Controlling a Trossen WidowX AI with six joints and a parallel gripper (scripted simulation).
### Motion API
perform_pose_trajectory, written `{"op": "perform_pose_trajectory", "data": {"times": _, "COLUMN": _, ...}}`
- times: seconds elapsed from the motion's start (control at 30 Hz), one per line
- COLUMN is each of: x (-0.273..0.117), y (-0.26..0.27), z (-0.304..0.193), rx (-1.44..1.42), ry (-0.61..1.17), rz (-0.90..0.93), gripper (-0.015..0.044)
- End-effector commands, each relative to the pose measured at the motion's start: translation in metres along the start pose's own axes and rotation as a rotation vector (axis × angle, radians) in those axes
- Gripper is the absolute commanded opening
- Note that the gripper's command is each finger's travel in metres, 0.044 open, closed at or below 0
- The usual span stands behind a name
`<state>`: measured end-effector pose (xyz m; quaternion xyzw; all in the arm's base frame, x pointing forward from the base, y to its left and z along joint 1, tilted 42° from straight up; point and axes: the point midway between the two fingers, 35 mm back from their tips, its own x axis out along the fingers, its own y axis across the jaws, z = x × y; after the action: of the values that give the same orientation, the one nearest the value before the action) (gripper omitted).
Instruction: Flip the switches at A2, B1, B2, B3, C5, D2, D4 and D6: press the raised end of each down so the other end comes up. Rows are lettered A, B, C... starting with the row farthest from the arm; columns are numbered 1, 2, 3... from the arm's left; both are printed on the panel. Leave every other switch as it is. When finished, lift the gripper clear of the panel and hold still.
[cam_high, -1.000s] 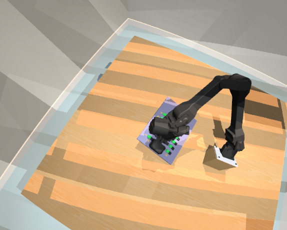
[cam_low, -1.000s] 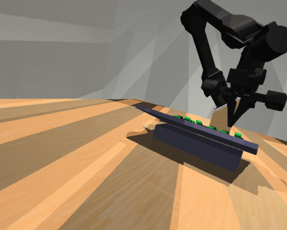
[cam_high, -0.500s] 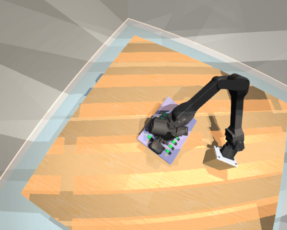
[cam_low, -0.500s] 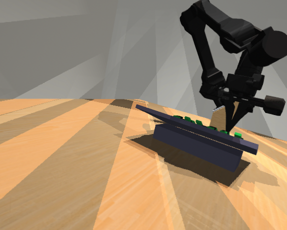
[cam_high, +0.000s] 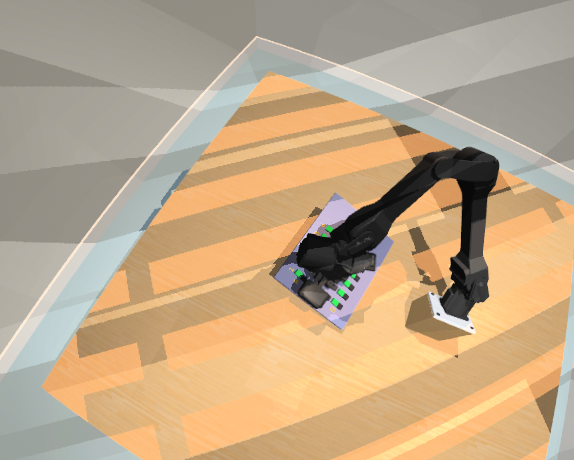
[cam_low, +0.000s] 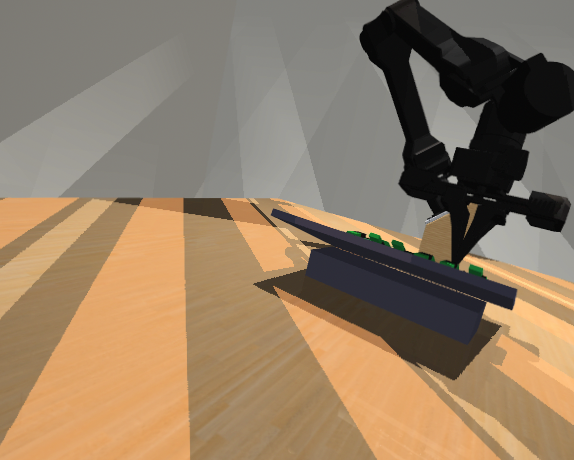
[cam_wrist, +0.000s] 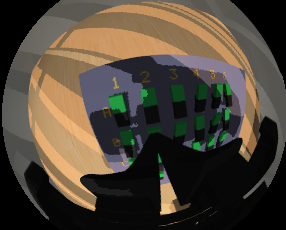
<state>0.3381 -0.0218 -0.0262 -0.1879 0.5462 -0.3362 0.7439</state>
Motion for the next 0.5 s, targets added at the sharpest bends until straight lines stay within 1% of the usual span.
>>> {"op": "perform_pose_trajectory", "data": {"times": 0.0, "x": 0.001, "y": -0.0008, "z": 0.0, "rx": -0.003, "ry": -0.001, "rz": -0.005, "gripper": 0.0}}
{"op": "perform_pose_trajectory", "data": {"times": 0.47, "x": 0.0029, "y": -0.0008, "z": 0.0001, "rx": -0.003, "ry": -0.001, "rz": -0.005, "gripper": 0.0}}
